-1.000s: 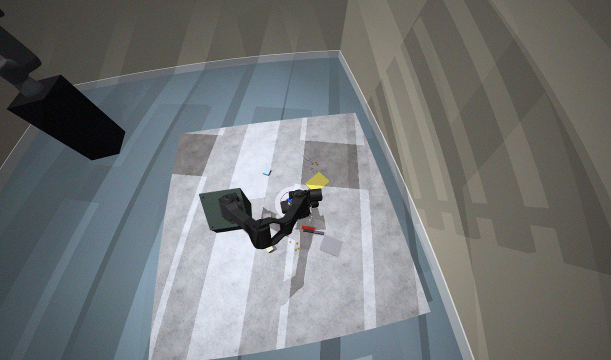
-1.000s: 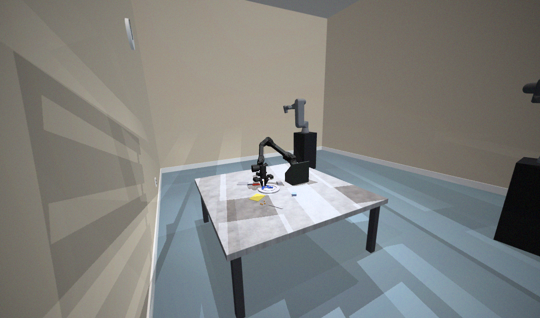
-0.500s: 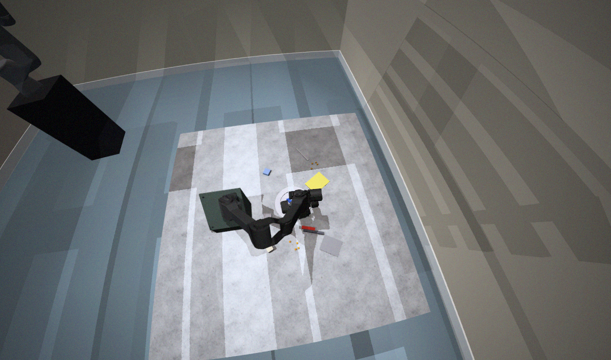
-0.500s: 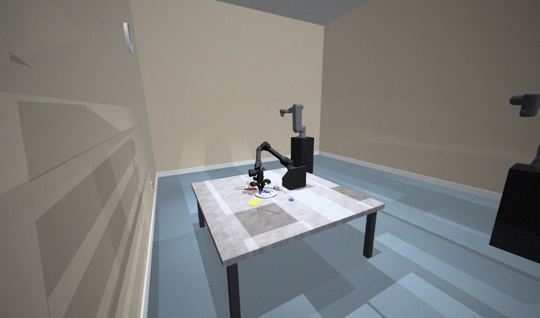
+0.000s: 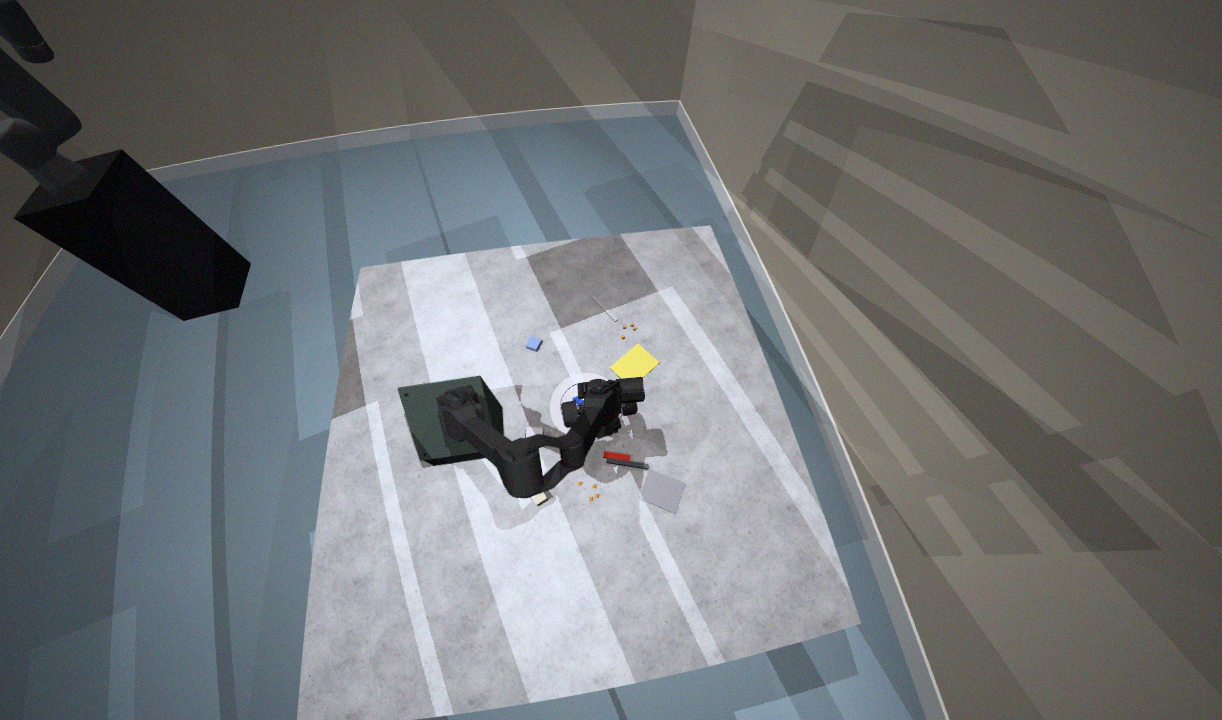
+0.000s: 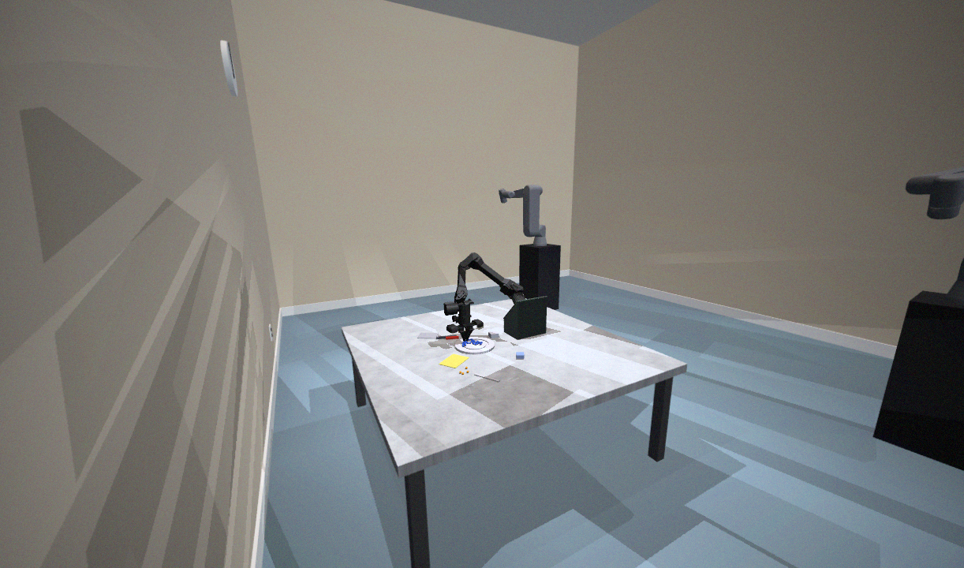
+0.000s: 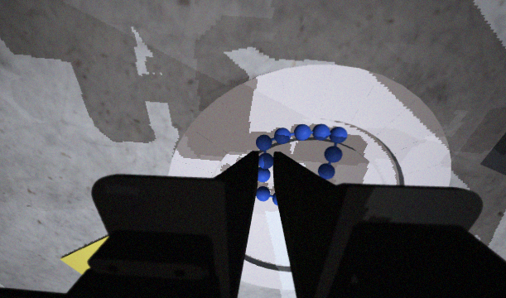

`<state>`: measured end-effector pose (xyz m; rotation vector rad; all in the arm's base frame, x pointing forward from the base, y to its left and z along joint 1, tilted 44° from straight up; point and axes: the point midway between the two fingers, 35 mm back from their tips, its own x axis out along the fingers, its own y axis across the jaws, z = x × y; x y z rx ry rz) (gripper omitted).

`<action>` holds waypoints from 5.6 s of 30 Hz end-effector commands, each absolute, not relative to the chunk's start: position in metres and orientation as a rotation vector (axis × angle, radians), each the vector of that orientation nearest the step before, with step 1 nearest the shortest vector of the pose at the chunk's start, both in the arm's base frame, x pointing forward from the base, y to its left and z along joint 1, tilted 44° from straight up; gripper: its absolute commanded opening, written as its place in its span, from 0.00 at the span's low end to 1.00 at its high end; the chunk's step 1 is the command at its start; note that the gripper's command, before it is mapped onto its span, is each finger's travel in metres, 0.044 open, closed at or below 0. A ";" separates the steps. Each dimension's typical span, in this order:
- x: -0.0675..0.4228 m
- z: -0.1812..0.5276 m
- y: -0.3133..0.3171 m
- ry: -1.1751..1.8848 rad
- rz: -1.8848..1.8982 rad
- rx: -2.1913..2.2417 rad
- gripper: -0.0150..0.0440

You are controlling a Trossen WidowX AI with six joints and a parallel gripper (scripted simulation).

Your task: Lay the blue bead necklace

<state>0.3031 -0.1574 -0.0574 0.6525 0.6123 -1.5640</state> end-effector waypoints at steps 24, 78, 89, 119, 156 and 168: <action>0.316 -0.052 -0.160 0.609 -1.562 0.654 0.39; 0.289 -0.036 -0.142 1.573 -0.588 -0.623 0.46; 0.274 -0.030 -0.135 1.802 0.142 -1.260 0.46; 0.268 -0.031 -0.137 1.820 0.605 -1.598 0.46; 0.264 -0.053 -0.159 1.829 0.609 -1.599 0.25; 0.264 -0.053 -0.159 1.829 0.609 -1.599 0.25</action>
